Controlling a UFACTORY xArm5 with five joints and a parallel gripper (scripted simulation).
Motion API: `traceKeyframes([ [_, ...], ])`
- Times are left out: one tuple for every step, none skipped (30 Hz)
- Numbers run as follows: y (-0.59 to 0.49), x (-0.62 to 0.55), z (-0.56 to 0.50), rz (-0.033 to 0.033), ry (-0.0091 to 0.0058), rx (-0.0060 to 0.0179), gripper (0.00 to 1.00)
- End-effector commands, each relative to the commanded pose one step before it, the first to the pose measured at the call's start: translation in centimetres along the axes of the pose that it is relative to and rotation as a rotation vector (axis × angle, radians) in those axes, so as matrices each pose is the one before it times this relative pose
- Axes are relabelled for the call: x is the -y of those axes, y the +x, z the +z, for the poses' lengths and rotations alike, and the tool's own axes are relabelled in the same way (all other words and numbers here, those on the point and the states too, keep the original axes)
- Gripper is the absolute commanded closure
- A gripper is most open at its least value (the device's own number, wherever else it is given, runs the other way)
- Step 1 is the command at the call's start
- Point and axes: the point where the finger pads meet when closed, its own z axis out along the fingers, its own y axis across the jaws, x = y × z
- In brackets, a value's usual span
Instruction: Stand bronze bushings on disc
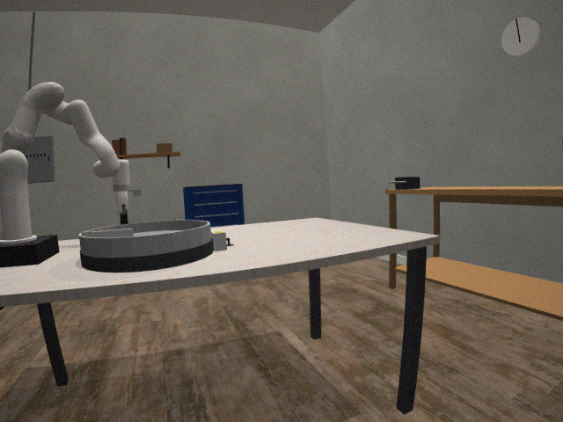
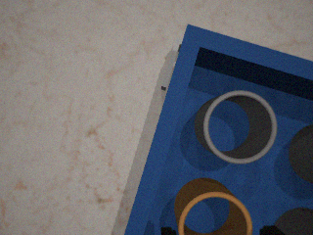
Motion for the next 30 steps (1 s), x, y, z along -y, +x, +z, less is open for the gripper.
traceKeyframes([
  [0.114,0.048,0.221,-0.00002,0.00136,-0.00295,0.52],
  [0.000,0.000,0.000,0.00000,0.00000,0.00000,0.52],
  [-0.002,-0.003,0.148,0.00000,0.00000,0.00000,0.52],
  [-0.003,-0.004,0.163,0.00000,0.00000,0.00000,0.52],
  [0.002,-0.002,0.169,0.00000,0.00000,0.00000,0.52],
  [0.002,-0.002,0.176,0.00000,0.00000,0.00000,0.52],
  [0.001,-0.003,0.178,0.00000,0.00000,0.00000,0.52],
  [0.000,-0.003,0.176,0.00000,0.00000,0.00000,0.52],
  [0.001,-0.002,0.168,0.00000,0.00000,0.00000,0.52],
  [0.002,-0.002,0.156,0.00000,0.00000,0.00000,0.52],
  [0.001,-0.002,0.141,0.00000,0.00000,0.00000,0.52],
  [0.001,-0.002,0.124,0.00000,0.00000,0.00000,0.52],
  [0.000,-0.002,0.104,0.00000,0.00000,0.00000,0.52],
  [0.000,-0.001,0.083,0.00000,0.00000,0.00000,0.52],
  [0.000,-0.001,0.061,0.00000,0.00000,0.00000,0.52],
  [0.000,-0.001,0.041,0.00000,0.00000,0.00000,0.52],
  [0.000,0.000,0.023,0.00000,0.00000,0.00000,0.52],
  [0.000,0.000,0.000,0.00000,0.00000,0.00000,0.52],
  [0.000,0.000,0.000,0.00000,0.00000,0.00000,0.52],
  [0.000,0.000,0.009,0.00000,0.00000,0.00000,0.52],
  [0.000,0.000,0.001,0.00000,0.00000,0.00000,0.52],
  [0.000,0.000,0.000,0.00000,0.00000,0.00000,0.52],
  [0.000,0.000,0.000,0.00000,0.00000,0.00000,0.52],
  [0.000,0.000,0.000,0.00000,0.00000,0.00000,0.52],
  [0.000,0.000,0.000,0.00000,0.00000,0.00000,0.52],
  [0.000,0.000,0.000,0.00000,0.00000,0.00000,0.52],
  [0.000,0.000,0.000,0.00000,0.00000,0.00000,0.52],
  [0.000,0.000,0.000,0.00000,0.00000,0.00000,0.52],
  [0.000,0.000,0.000,0.00000,0.00000,0.00000,0.52],
  [0.000,0.000,0.000,0.00000,0.00000,0.00000,0.52],
])
